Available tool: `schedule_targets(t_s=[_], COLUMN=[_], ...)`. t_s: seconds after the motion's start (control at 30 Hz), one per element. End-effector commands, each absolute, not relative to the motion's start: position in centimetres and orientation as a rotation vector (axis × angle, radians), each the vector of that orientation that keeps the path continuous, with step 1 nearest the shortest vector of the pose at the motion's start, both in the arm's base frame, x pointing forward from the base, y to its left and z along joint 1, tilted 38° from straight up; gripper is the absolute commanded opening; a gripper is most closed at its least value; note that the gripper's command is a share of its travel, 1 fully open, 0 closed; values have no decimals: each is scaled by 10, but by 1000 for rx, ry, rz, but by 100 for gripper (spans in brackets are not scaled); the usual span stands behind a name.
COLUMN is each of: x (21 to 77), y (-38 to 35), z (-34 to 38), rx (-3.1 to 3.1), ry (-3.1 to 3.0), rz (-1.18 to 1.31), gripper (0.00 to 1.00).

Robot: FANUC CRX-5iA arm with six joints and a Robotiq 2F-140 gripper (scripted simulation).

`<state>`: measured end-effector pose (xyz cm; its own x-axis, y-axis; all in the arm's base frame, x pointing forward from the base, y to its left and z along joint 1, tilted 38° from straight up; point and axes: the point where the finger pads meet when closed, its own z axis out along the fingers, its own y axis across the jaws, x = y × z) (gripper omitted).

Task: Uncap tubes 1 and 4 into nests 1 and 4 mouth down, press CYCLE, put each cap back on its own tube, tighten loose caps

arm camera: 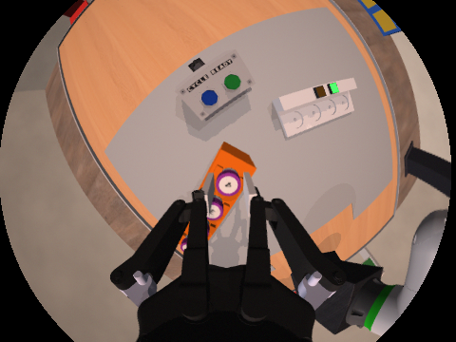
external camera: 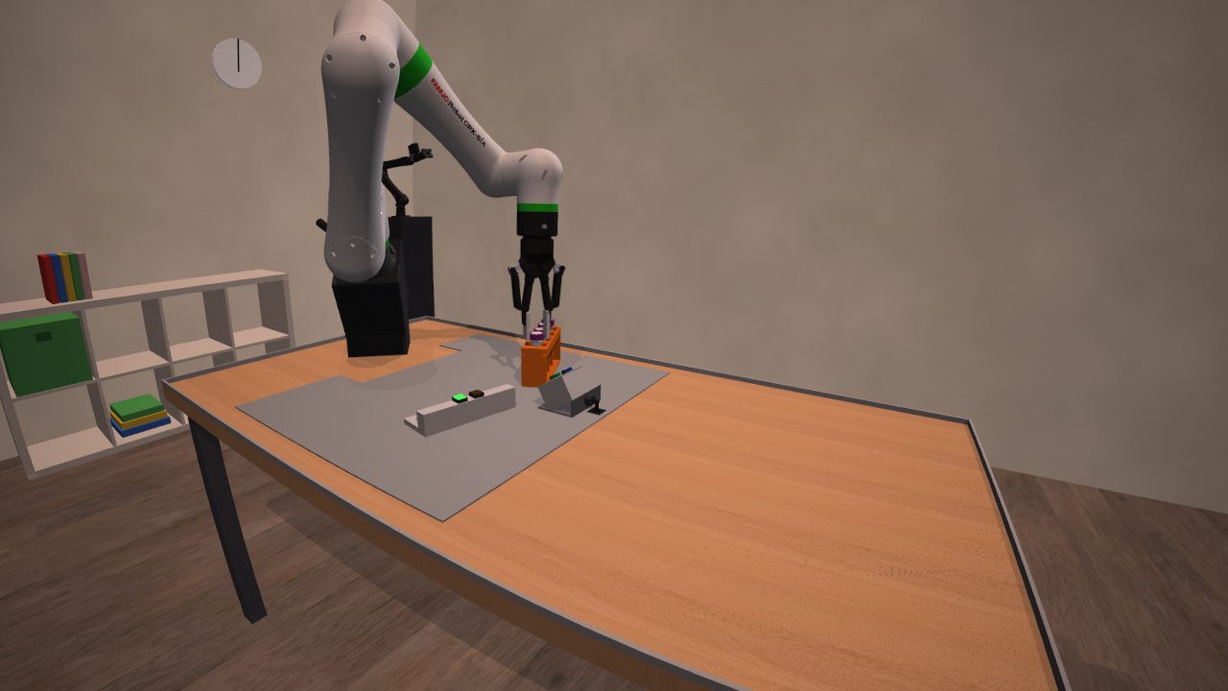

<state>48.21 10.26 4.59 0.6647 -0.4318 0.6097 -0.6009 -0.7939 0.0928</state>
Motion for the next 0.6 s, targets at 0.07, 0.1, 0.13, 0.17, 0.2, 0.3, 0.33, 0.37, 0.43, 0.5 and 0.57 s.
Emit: schedule_targets(t_s=[0.07, 0.1, 0.13, 0.17, 0.2, 0.3, 0.33, 0.37, 0.43, 0.5, 0.57], x=[482, 482, 482, 482, 482, 482, 482, 482, 482, 482, 482], y=[103, 103, 103, 103, 103, 103, 103, 103, 103, 103, 103], z=[46, 46, 46, 46, 46, 46, 46, 46, 46, 46, 46], rx=[2597, 2597, 2597, 2597, 2597, 2597, 2597, 2597, 2587, 2560, 2560], ry=[-822, -822, -822, -822, -822, -822, -822, -822, -891, -1028, -1028], rz=[836, 836, 836, 836, 836, 836, 836, 836, 850, 876, 876], gripper=[0, 0, 0, 0, 0, 0, 0, 0, 0, 0, 0])
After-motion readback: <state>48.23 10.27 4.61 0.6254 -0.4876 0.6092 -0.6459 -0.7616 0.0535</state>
